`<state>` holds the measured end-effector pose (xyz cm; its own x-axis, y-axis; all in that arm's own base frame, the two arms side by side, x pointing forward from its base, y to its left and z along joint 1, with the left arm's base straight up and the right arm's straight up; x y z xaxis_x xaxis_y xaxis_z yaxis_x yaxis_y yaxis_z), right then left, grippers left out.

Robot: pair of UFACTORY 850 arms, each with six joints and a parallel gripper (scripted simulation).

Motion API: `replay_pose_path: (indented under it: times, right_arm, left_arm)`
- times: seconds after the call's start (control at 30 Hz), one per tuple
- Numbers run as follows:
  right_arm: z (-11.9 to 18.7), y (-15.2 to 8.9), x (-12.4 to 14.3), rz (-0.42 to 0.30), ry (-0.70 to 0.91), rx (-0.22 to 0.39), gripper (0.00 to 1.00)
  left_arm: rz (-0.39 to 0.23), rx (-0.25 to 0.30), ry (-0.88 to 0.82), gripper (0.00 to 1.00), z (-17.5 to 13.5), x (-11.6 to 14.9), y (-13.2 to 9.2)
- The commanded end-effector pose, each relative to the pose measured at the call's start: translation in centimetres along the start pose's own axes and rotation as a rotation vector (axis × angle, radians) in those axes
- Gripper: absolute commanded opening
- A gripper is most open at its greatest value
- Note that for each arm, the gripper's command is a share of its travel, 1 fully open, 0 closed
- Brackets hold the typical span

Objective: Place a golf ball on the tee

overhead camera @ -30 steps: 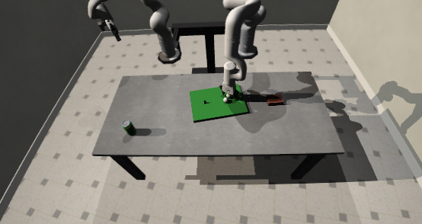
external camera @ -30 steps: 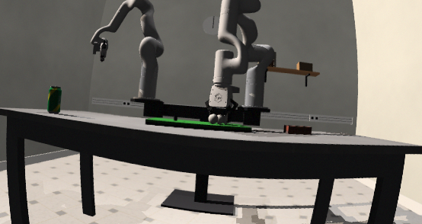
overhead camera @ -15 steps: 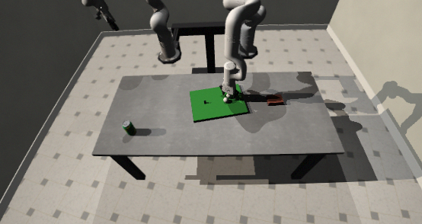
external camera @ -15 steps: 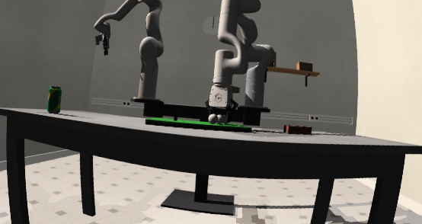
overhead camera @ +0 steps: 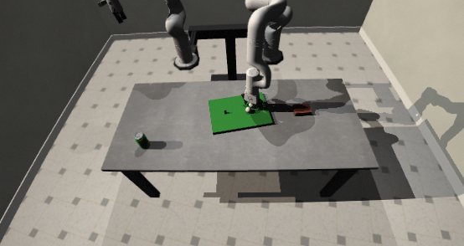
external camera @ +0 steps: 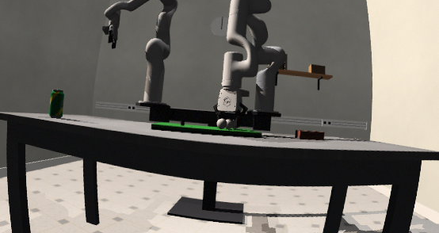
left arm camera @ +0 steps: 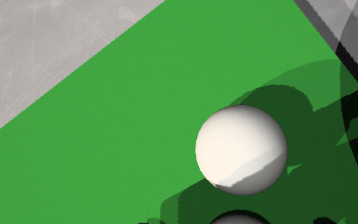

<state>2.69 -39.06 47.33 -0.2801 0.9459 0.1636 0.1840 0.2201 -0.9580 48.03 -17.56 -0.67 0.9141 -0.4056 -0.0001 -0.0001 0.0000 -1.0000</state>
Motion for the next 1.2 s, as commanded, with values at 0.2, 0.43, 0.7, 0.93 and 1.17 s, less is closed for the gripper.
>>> replay_pose_path:
  times: [0.2,0.43,0.7,0.93,1.17]
  right_arm:
    - [0.3,-4.1,0.9,0.108,0.115,0.153,1.00]
    - [0.4,-5.9,1.3,0.166,0.163,0.205,1.00]
    - [0.4,-6.5,1.5,0.185,0.179,0.221,1.00]
    - [0.4,-6.6,1.5,0.187,0.181,0.223,1.00]
    - [0.4,-6.6,1.5,0.187,0.181,0.223,1.00]
  left_arm:
    - [-0.002,0.000,0.000,1.00,0.0,0.1,-0.1]
    - [-0.002,0.000,0.000,1.00,0.0,0.1,-0.1]
    - [-0.002,0.000,0.000,1.00,0.0,0.1,-0.1]
    - [-0.002,0.000,0.000,0.00,0.0,0.1,-0.1]
    - [-0.002,0.000,0.000,0.00,0.0,0.1,-0.1]
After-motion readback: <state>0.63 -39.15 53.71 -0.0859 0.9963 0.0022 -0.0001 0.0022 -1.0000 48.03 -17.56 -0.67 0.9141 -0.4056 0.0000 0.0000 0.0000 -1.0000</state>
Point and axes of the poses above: on each arm, the point where the finger pads meet when closed, its own y axis out along the fingers, its own z axis across the jaws, x = y × z, the point moved 7 cm from there along -y, back along the fingers, and after that the axes turned 4 degrees about -y, right-handed, at the moved point
